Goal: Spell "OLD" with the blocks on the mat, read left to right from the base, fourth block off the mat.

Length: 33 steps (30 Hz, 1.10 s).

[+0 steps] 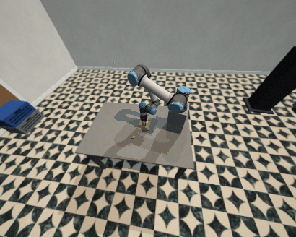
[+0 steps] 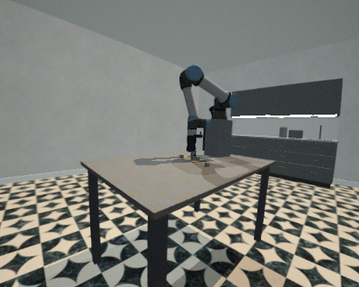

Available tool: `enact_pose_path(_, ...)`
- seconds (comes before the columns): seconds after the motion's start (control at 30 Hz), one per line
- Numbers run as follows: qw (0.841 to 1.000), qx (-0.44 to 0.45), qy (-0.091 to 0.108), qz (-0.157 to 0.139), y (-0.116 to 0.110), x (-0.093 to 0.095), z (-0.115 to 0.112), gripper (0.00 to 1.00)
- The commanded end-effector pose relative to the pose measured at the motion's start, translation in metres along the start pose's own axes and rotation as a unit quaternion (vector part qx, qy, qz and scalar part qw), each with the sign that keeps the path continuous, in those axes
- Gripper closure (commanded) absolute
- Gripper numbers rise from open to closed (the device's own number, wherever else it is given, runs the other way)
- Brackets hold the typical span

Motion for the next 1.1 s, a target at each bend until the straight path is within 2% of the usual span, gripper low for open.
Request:
enact_pose_path(0.0, 1.000, 0.000, -0.001, 0.000, 0.000, 0.000, 0.000, 0.33)
enact_pose_path(0.07, 1.000, 0.000, -0.001, 0.000, 0.000, 0.000, 0.000, 0.33)
enact_pose_path(0.1, 1.000, 0.000, -0.001, 0.000, 0.000, 0.000, 0.000, 0.27)
enact_pose_path(0.17, 1.000, 0.000, -0.001, 0.000, 0.000, 0.000, 0.000, 0.27)
enact_pose_path(0.2, 1.000, 0.000, -0.001, 0.000, 0.000, 0.000, 0.000, 0.21)
enact_pose_path(0.7, 1.000, 0.000, -0.001, 0.000, 0.000, -0.002, 0.000, 0.21)
enact_pose_path(1.07, 1.000, 0.000, -0.001, 0.000, 0.000, -0.027, 0.000, 0.21)
Point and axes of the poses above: the point where the finger pads meet when closed, its own x axis out along the fingers, its own z axis across the jaws, y = z × x, the point moved 3 cm from there along -x, back along the fingers, and after that the axes turned 12 degrees about -x, right-handed, at the moved point
